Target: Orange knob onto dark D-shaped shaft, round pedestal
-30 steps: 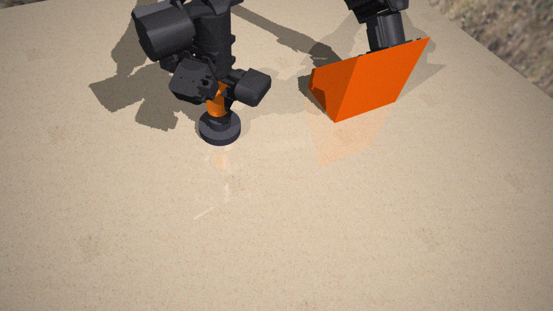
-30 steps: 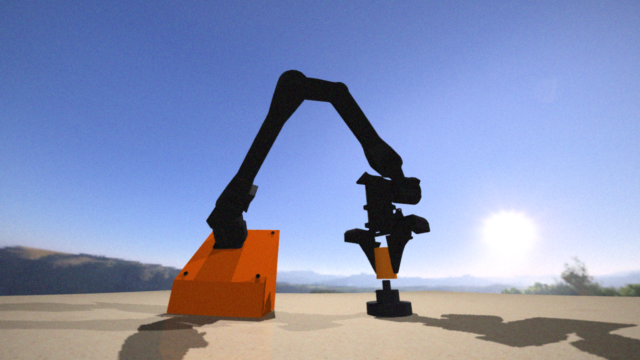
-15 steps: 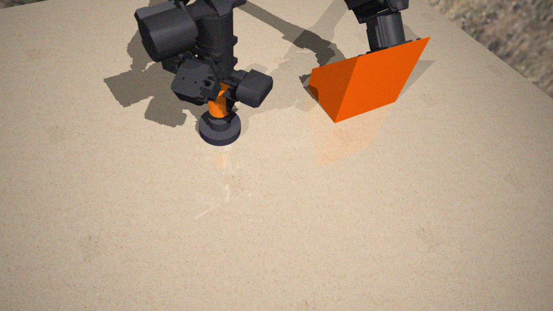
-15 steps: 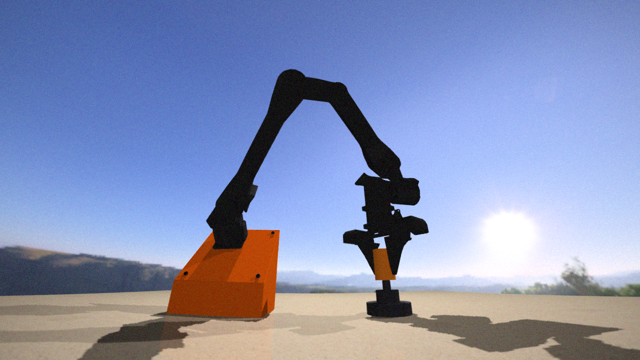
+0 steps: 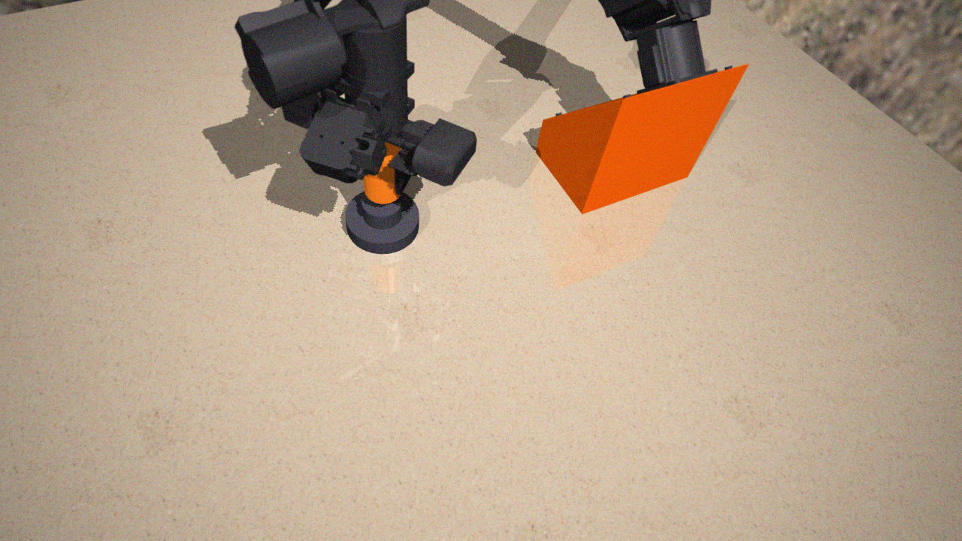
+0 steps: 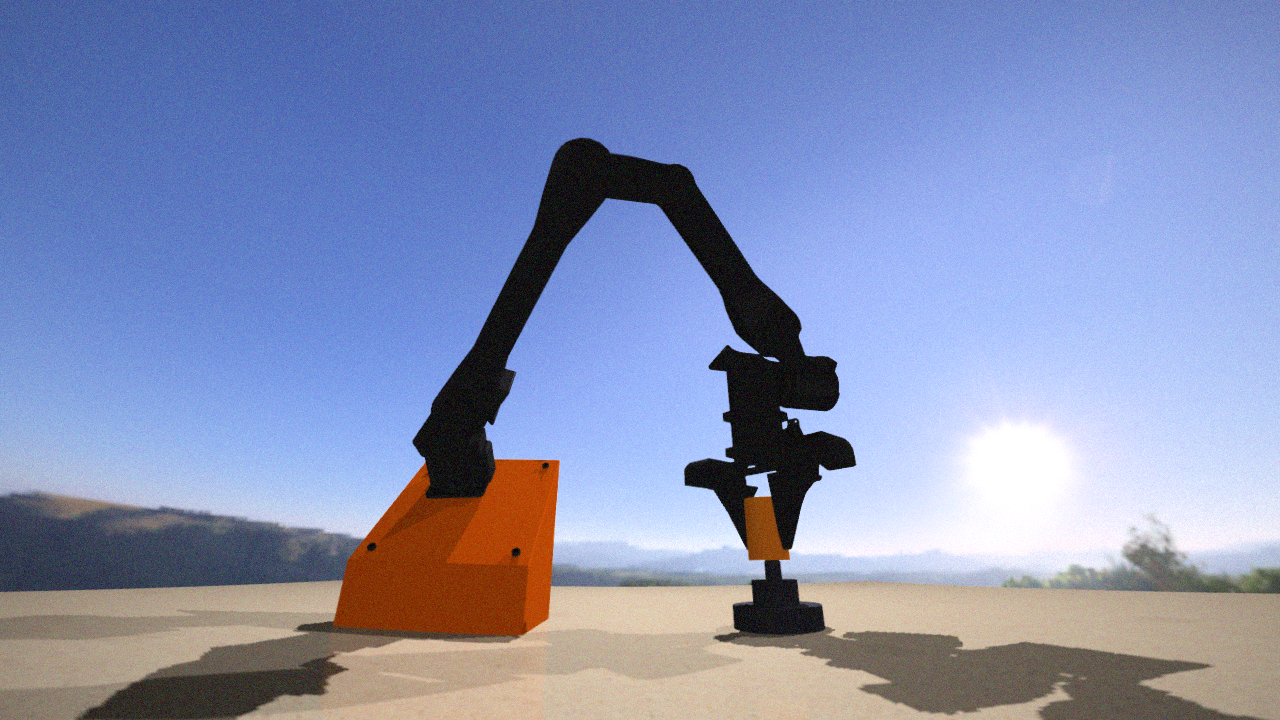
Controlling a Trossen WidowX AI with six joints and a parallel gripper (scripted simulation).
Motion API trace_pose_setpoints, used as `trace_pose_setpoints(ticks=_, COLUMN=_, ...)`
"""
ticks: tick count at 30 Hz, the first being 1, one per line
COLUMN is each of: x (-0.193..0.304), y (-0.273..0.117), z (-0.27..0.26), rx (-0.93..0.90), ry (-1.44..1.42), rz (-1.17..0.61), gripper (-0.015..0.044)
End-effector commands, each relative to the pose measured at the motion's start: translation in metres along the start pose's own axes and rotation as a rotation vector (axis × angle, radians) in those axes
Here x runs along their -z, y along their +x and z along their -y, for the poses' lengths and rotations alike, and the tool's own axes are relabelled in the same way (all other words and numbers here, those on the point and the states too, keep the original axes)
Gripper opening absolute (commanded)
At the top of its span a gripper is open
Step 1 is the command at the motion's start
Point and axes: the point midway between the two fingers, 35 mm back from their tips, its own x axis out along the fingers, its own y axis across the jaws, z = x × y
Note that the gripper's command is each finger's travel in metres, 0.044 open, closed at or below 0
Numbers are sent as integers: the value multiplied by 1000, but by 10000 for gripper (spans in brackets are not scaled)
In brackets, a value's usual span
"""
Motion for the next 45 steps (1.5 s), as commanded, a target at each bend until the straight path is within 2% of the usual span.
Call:
trace_pose_setpoints(ticks=1, x=-1, y=-4, z=2, rx=7, ry=-3, rz=4, gripper=0)
trace_pose_setpoints(ticks=8, x=-1, y=-5, z=3, rx=7, ry=-204, rz=4, gripper=0)
trace_pose_setpoints(ticks=39, x=-6, y=-4, z=4, rx=8, ry=-204, rz=4, gripper=0)
trace_pose_setpoints(ticks=45, x=-4, y=-5, z=3, rx=8, ry=-371, rz=3, gripper=0)
